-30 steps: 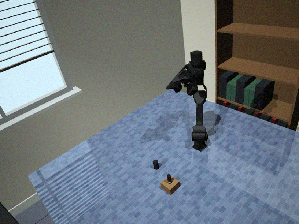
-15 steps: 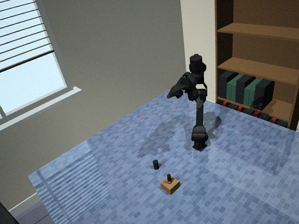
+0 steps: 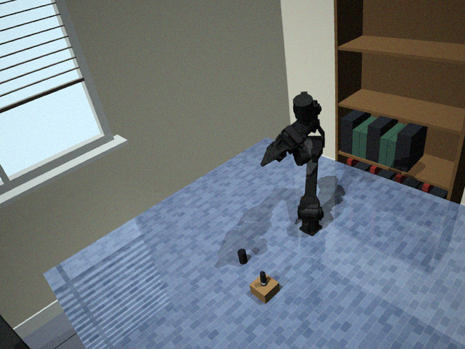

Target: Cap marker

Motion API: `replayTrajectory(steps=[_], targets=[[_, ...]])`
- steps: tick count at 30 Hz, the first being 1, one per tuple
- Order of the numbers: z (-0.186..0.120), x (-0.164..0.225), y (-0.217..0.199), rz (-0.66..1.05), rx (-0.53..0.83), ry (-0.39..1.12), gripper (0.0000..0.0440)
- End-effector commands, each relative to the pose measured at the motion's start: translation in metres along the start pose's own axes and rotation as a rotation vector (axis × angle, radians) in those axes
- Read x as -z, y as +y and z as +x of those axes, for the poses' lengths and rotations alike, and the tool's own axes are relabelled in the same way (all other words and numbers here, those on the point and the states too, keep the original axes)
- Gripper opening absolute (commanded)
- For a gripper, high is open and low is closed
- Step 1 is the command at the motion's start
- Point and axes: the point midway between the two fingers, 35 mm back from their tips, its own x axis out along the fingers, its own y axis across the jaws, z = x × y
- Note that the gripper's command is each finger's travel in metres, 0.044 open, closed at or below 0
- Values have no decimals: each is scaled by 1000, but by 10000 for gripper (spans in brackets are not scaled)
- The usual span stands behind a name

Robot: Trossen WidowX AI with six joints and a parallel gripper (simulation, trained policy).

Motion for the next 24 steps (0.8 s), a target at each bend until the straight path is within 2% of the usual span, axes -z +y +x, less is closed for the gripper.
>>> replayTrajectory(steps=[1,24], targets=[[9,-10,3,0,-42,-34,324],[46,-45,18,37,-241,-169,326]])
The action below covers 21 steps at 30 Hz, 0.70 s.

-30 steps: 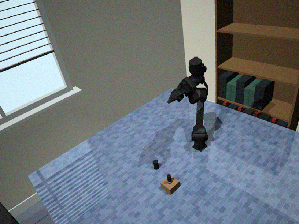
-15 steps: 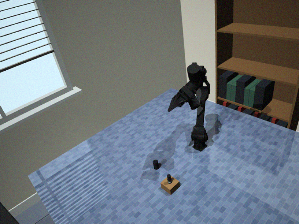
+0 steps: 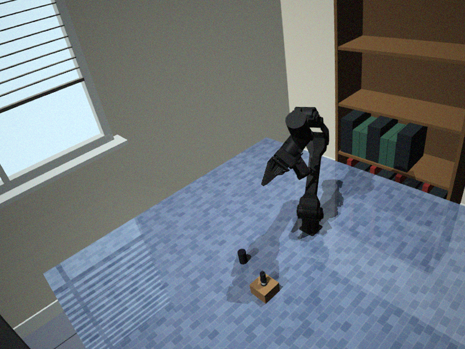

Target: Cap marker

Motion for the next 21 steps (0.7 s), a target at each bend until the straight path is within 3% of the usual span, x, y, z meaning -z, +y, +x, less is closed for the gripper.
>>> replayTrajectory(steps=[1,21], targets=[[9,-6,2,12,-43,-29,326],[44,-24,13,85,-219,-131,328]])
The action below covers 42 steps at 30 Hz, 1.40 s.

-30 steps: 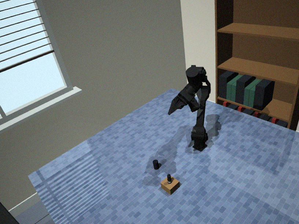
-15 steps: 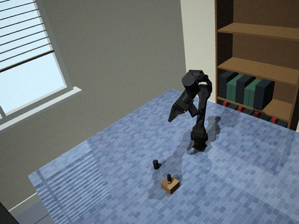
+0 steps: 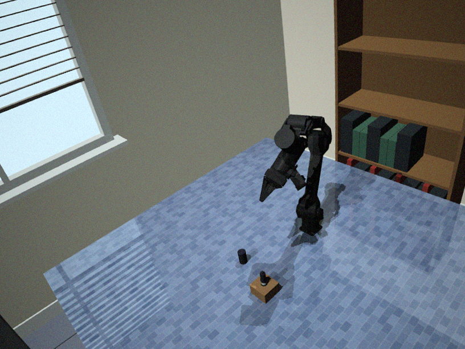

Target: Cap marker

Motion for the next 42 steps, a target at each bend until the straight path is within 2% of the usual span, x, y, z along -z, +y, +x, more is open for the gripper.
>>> replayTrajectory(steps=[1,42], targets=[[9,-3,1,22,-41,-25,328],[82,-7,24,249,-378,-179,328]])
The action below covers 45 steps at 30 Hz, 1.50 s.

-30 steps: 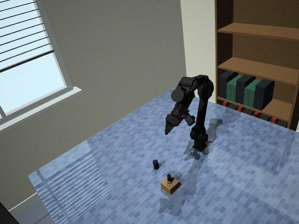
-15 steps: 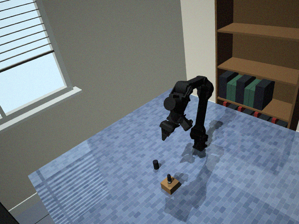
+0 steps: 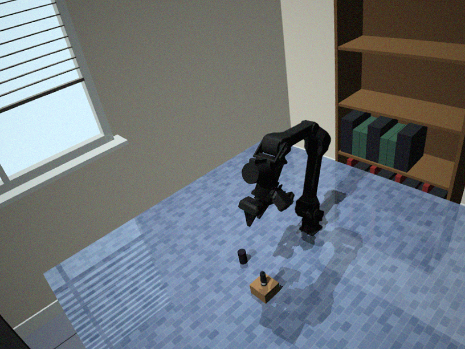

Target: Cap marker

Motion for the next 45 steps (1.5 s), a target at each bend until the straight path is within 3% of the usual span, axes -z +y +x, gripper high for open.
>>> replayTrajectory(steps=[1,45], targets=[[8,3,0,31,-36,-17,328],[91,42,20,268,-352,-139,324]])
